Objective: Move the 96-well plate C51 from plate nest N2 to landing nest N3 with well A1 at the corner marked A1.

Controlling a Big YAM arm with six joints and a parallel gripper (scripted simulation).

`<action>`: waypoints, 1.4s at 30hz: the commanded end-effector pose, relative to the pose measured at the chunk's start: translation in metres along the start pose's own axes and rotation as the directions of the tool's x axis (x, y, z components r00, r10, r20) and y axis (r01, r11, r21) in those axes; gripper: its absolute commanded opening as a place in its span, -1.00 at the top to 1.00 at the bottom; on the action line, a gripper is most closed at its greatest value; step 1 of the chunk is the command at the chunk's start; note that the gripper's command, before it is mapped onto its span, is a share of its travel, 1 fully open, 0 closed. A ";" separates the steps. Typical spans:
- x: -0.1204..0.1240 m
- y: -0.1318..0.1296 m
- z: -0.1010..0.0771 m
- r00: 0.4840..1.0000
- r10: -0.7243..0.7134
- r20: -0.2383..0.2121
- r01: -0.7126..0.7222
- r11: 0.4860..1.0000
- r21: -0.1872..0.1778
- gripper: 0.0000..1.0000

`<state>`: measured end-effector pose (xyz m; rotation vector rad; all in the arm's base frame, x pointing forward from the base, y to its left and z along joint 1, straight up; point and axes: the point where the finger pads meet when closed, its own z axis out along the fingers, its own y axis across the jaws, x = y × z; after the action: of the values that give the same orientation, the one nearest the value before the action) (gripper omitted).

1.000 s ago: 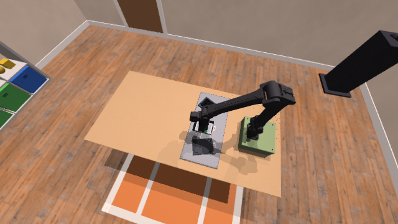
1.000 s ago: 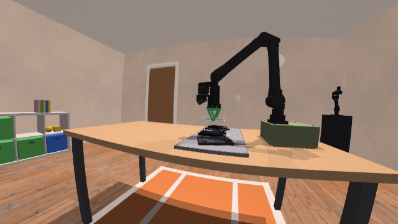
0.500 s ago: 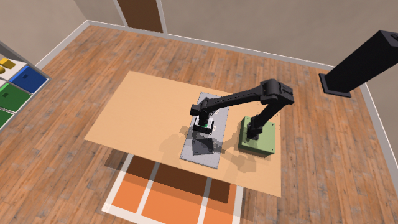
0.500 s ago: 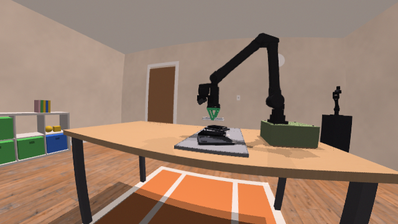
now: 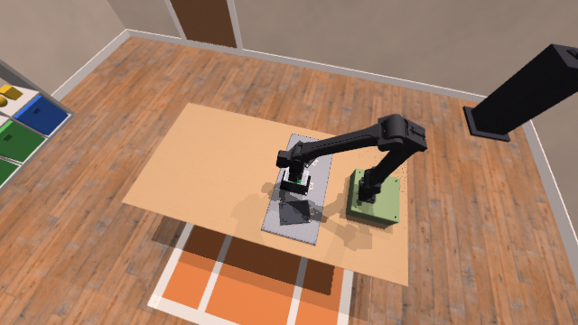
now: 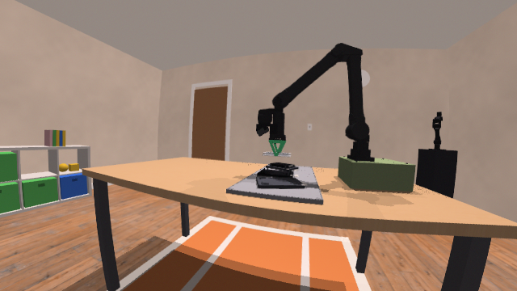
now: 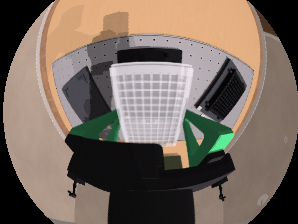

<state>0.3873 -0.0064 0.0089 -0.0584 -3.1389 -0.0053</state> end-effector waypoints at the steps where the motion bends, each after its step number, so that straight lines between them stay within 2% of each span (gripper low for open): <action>1: -0.023 0.006 -0.015 0.998 -0.016 0.059 0.016 1.000 -0.001 1.00; 20: -0.022 0.008 -0.015 0.998 -0.005 0.058 0.005 1.000 -0.003 1.00; 21: -0.015 0.008 -0.003 0.999 -0.005 0.034 0.005 1.000 -0.002 1.00; 23: -0.005 0.008 0.006 1.000 -0.004 0.015 0.004 1.000 -0.001 1.00; 27: -0.005 0.008 0.013 1.000 -0.005 0.014 0.005 1.000 -0.001 1.00; 31: -0.012 0.009 0.012 1.000 -0.006 0.028 0.006 1.000 -0.001 1.00; 33: -0.005 0.009 0.020 1.000 -0.005 0.014 0.005 1.000 -0.001 1.00; 37: -0.011 0.009 0.023 1.000 -0.005 0.024 0.005 1.000 -0.001 1.00; 42: -0.005 0.009 0.035 1.000 -0.005 0.014 0.005 1.000 -0.001 1.00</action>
<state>0.3865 -0.0046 -0.0207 -0.0602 -3.1358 -0.0052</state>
